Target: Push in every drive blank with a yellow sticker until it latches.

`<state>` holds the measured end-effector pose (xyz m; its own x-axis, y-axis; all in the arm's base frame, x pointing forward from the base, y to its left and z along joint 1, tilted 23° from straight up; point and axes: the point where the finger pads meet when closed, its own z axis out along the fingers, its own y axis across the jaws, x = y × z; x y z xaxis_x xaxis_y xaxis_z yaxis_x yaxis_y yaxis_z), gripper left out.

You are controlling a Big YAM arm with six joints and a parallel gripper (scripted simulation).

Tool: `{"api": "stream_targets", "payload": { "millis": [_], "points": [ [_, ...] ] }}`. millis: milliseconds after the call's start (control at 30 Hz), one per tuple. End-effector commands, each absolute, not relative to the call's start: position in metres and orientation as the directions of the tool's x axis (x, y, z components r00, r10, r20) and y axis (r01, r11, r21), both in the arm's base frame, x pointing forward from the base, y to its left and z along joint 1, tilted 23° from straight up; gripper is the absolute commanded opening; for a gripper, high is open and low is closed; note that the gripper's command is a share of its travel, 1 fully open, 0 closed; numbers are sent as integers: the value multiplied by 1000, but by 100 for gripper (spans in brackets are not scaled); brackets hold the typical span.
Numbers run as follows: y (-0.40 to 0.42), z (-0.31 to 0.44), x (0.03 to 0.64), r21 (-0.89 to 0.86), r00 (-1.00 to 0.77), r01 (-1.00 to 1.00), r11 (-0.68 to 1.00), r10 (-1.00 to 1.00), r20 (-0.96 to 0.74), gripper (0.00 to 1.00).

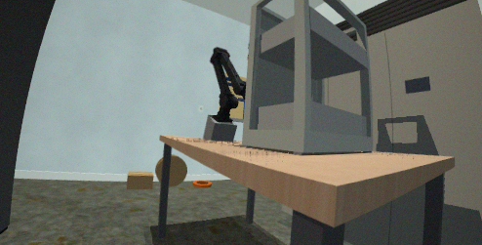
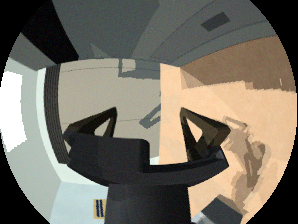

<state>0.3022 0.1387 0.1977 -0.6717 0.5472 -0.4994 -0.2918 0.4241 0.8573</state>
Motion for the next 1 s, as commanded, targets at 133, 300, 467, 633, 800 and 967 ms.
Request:
{"api": "stream_targets", "payload": {
  "millis": [133, 300, 467, 633, 800, 967],
  "points": [
    [139, 201, 303, 856, -668, -298, 423, 547, -504, 100],
    [139, 201, 303, 856, -668, -298, 423, 547, -504, 100],
    [139, 201, 303, 856, -668, -298, 423, 547, -504, 100],
    [139, 211, 307, 849, -657, -317, 422, 548, -518, 100],
    [139, 211, 307, 849, -657, -317, 422, 548, -518, 100],
    [139, 211, 307, 849, -657, -317, 422, 548, -518, 100]
  ]
}}
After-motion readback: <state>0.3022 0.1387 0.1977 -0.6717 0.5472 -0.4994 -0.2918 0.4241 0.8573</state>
